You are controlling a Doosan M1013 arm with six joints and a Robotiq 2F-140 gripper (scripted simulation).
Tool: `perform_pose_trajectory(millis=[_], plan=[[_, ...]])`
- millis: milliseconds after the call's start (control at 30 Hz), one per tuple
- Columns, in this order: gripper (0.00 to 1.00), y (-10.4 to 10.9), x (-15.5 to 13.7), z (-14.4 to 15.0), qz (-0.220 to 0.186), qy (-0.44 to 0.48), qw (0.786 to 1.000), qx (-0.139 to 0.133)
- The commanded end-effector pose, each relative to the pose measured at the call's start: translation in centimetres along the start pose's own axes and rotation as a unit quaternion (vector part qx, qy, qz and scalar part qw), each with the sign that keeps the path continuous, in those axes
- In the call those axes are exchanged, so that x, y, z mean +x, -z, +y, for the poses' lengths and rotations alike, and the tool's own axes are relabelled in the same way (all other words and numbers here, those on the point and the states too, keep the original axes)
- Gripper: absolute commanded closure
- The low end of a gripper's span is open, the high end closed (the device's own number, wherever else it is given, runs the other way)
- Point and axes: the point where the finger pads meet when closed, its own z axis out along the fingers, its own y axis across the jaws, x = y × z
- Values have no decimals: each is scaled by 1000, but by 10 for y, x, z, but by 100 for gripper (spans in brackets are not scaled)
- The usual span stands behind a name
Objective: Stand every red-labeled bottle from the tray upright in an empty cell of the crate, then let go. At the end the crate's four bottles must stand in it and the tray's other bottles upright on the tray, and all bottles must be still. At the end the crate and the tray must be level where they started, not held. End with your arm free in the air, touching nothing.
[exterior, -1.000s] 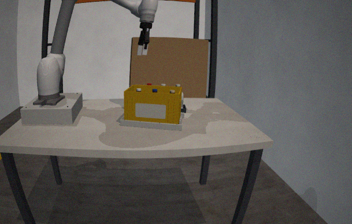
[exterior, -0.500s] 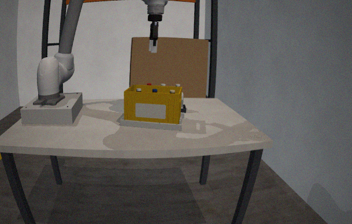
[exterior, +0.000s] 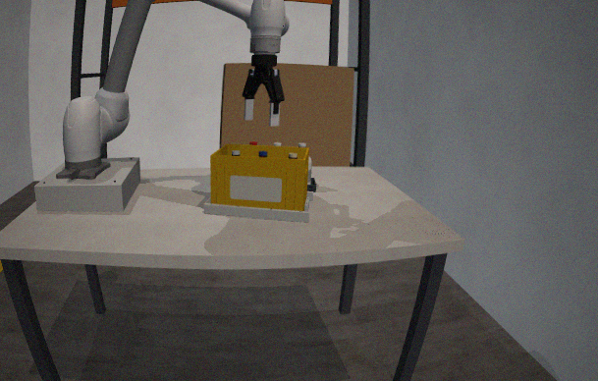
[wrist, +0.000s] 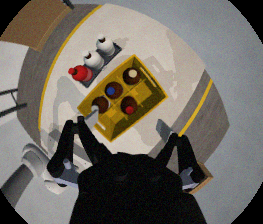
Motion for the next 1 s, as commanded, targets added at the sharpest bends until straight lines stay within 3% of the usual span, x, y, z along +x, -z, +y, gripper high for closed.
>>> perform_pose_trajectory(millis=[0, 200, 233, 967], plan=[[0, -13, -3, 5, 2, 30, 1000, 0], [0, -18, -4, 6, 1, 41, 999, -1], [100, -18, -4, 6, 1, 41, 999, -1], [100, -18, -4, 6, 1, 41, 999, -1]])
